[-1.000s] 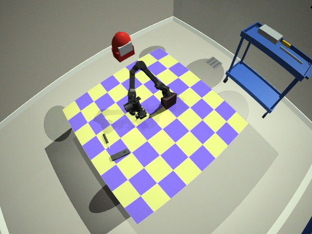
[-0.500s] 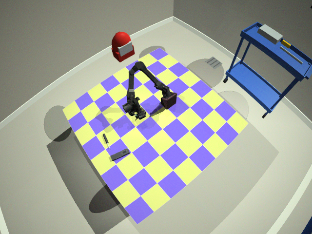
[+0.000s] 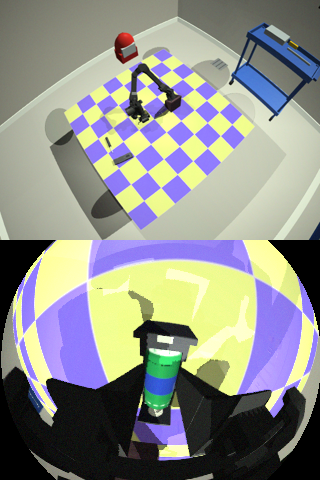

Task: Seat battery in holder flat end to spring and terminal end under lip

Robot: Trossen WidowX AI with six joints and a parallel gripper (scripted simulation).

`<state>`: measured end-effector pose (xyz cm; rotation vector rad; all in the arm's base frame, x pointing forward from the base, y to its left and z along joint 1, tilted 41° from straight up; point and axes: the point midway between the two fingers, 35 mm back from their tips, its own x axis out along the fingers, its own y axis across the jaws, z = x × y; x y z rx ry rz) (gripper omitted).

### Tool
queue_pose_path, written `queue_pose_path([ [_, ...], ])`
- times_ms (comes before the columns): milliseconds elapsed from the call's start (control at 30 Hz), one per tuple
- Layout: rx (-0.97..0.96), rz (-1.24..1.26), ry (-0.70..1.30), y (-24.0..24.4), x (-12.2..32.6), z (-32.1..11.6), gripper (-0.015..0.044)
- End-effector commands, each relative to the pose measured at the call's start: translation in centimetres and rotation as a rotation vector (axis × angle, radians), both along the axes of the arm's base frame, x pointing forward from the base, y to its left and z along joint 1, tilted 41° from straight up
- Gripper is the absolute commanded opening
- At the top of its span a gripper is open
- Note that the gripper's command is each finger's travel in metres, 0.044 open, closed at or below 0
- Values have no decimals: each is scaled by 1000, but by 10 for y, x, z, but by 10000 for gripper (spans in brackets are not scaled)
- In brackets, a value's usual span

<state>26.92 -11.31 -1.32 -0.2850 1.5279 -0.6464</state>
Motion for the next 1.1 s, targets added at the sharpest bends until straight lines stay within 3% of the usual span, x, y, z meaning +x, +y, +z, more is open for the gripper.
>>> queue_pose_path([
  [0, 0, 1, 0, 0, 0, 0, 189],
  [433, 1, 0, 0, 10, 1, 11, 189],
  [767, 4, 0, 0, 58, 2, 66, 440],
  [1067, 4, 0, 0, 60, 3, 67, 440],
])
